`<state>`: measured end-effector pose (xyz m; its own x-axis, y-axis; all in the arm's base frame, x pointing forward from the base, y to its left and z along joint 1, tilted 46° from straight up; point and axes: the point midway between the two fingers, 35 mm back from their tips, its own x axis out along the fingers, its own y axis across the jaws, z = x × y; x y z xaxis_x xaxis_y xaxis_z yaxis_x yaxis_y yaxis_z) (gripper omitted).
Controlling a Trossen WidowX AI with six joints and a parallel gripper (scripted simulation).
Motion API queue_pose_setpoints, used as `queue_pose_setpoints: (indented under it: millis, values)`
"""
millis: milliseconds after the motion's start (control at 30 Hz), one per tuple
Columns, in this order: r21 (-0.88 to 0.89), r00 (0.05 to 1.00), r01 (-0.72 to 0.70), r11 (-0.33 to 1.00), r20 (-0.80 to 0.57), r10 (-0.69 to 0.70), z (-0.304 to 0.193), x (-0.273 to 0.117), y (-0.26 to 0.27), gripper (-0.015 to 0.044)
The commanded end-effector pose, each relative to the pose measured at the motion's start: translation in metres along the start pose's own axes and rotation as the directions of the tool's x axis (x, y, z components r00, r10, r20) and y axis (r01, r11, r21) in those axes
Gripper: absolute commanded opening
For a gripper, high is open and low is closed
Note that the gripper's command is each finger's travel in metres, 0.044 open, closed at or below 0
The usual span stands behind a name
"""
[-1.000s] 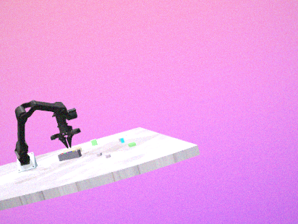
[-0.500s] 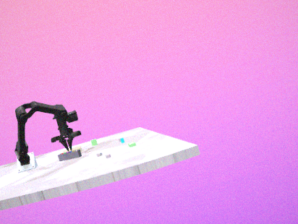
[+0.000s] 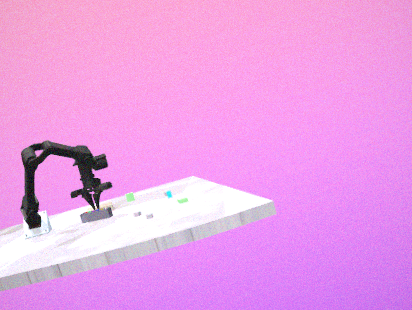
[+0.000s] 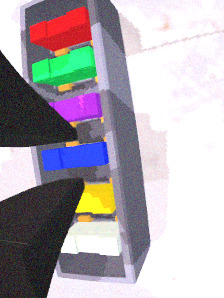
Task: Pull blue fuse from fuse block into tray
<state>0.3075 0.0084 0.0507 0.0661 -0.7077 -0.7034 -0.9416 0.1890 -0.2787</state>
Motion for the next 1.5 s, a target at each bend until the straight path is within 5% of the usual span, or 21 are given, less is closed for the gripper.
queue_pose_setpoints:
  millis: [0, 633, 1000, 1467]
  values:
    - [-0.005, 1.0, 0.001, 1.0, -0.006, -0.001, -0.0012, 0.0037, 0.0005, 0.0074]
    - [-0.005, 1.0, 0.001, 1.0, -0.006, -0.001, -0.0014, 0.0097, 0.0005, 0.0074]
    - [0.001, 1.0, 0.0, 1.0, 0.0, 0.0, -0.0008, 0.0085, 0.0, 0.0001]
    - [0.001, 1.0, 0.0, 1.0, -0.001, 0.0, -0.0005, 0.0035, -0.0002, 0.0]
